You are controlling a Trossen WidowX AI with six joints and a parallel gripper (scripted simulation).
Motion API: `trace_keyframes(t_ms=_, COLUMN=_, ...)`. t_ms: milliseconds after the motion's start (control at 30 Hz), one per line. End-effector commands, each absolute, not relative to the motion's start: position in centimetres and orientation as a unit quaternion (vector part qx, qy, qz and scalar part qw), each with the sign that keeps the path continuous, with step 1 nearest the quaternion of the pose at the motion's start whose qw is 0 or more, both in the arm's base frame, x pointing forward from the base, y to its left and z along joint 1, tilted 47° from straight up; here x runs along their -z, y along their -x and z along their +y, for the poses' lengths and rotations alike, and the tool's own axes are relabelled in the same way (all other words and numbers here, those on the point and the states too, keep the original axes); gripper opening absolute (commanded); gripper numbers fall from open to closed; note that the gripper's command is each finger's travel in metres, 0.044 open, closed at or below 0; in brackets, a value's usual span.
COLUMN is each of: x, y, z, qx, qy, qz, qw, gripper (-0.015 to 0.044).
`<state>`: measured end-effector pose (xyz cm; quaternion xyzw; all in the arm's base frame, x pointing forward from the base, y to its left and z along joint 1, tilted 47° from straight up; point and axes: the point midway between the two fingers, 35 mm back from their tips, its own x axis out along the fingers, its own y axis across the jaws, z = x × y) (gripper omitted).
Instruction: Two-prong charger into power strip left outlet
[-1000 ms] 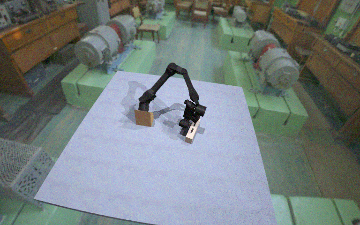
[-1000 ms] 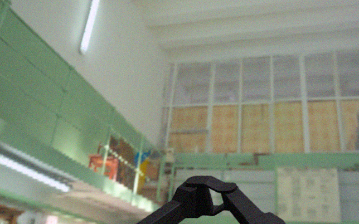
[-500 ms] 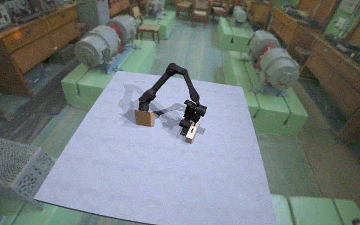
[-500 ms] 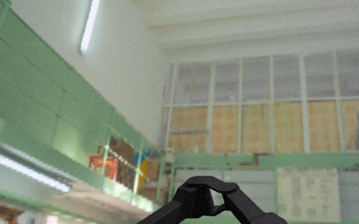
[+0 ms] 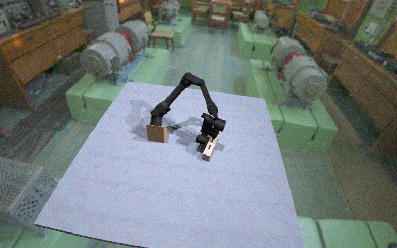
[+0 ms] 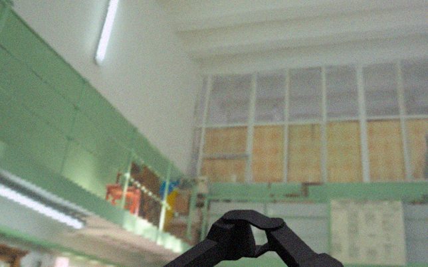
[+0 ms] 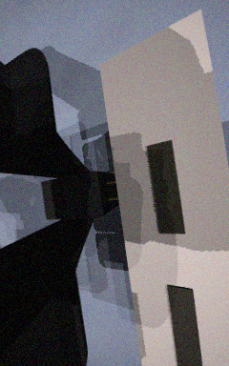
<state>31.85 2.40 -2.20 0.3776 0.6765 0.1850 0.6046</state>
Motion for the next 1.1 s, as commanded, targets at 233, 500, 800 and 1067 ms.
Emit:
trace_keyframes(t_ms=233, x=2.2, y=-32.2, z=2.3, qx=-0.184, qy=-0.381, qz=0.677, qw=0.603, gripper=0.0000)
trace_keyframes(t_ms=500, x=2.2, y=-32.4, z=2.3, qx=-0.184, qy=-0.381, qz=0.677, qw=0.603, gripper=0.0000)
trace_keyframes(t_ms=800, x=2.3, y=-32.7, z=2.2, qx=-0.184, qy=-0.381, qz=0.676, qw=0.603, gripper=0.0000)
trace_keyframes(t_ms=1067, x=2.3, y=-33.0, z=2.1, qx=-0.184, qy=-0.381, qz=0.676, qw=0.603, gripper=0.0000)
